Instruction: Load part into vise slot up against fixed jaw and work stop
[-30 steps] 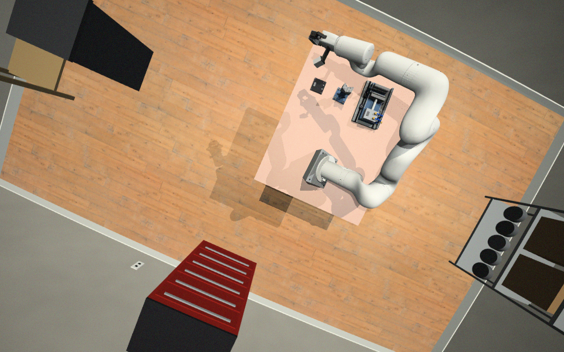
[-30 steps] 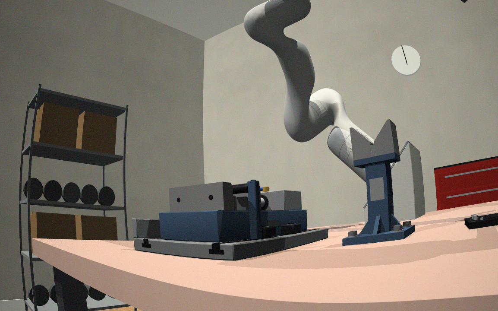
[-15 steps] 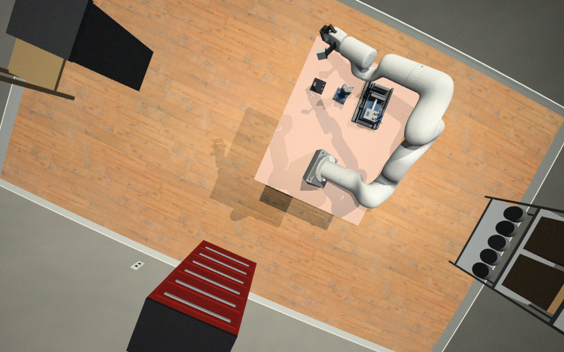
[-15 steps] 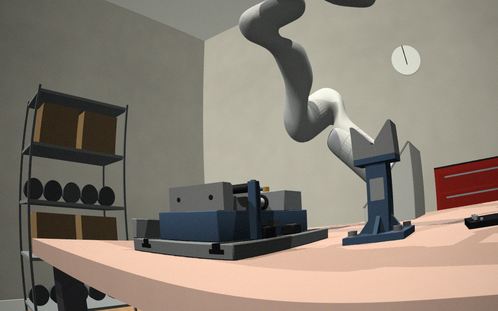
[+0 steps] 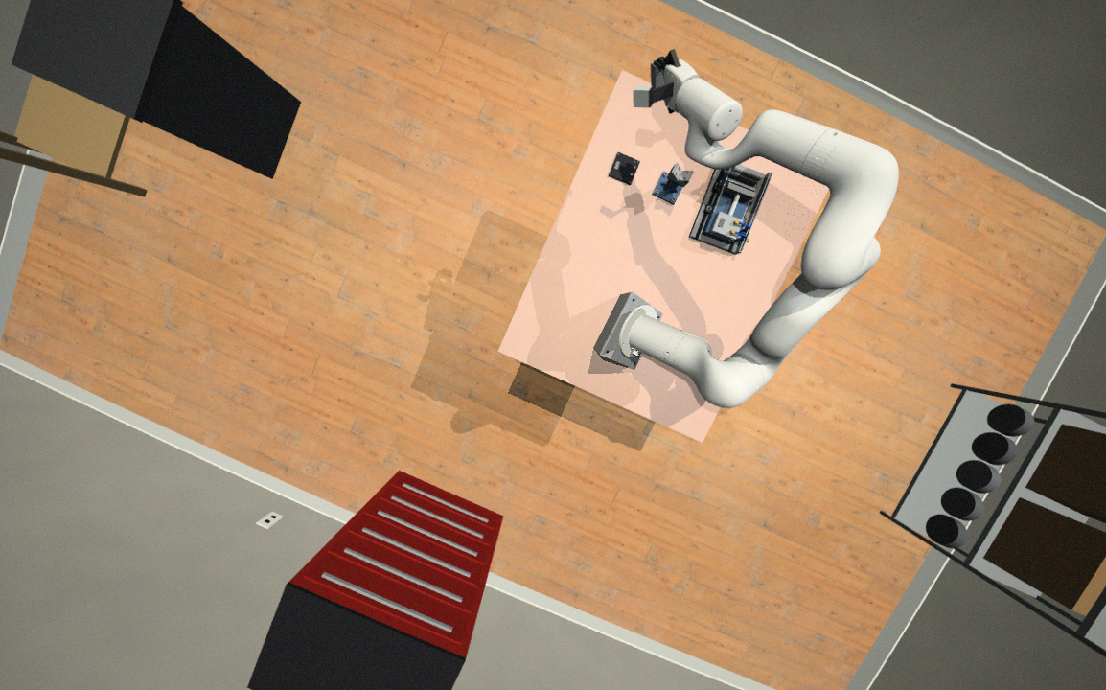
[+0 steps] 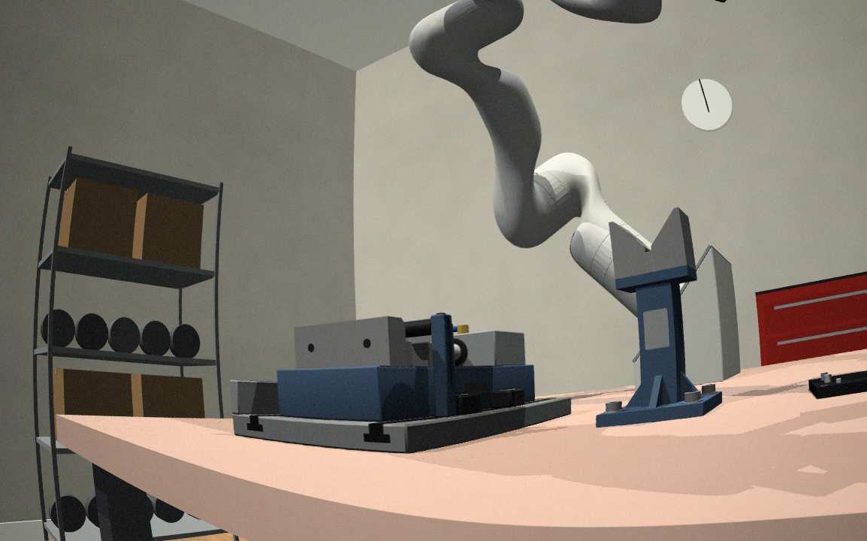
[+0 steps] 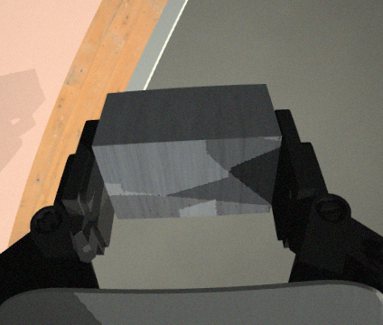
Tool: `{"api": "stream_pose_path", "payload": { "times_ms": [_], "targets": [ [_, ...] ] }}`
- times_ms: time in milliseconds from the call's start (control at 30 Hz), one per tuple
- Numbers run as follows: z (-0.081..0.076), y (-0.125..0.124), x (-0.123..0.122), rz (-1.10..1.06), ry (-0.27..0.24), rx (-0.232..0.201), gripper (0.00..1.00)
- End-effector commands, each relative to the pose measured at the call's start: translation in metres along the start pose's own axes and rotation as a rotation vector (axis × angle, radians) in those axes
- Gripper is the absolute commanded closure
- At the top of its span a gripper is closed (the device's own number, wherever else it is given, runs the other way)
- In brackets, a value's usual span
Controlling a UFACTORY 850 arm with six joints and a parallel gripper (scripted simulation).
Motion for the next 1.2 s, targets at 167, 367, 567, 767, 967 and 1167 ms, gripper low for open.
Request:
{"api": "stream_pose_path", "payload": {
  "times_ms": [167, 367, 567, 767, 967, 1167],
  "targets": [
    [-0.008, -0.016, -0.026, 0.153, -0.11, 0.108, 1.0],
    [-0.016, -0.034, -0.042, 0.262, -0.186, 0.177, 1.0],
    [-0.022, -0.047, -0.051, 0.329, -0.233, 0.225, 1.0],
    [-0.032, -0.066, -0.061, 0.419, -0.297, 0.298, 1.0],
    [-0.043, -0.084, -0.068, 0.498, -0.354, 0.369, 1.0],
    [-0.05, -0.095, -0.071, 0.544, -0.387, 0.414, 1.0]
  ]
}}
Point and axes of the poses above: the point where the finger pads meet when closed, its own z axis out along the fingers, its own y axis across the jaws, x = y × z, the point moved 5 cm from there along -z, back along the fingers, and after that the axes turned 13 degrees about z, right-handed, at the moved point
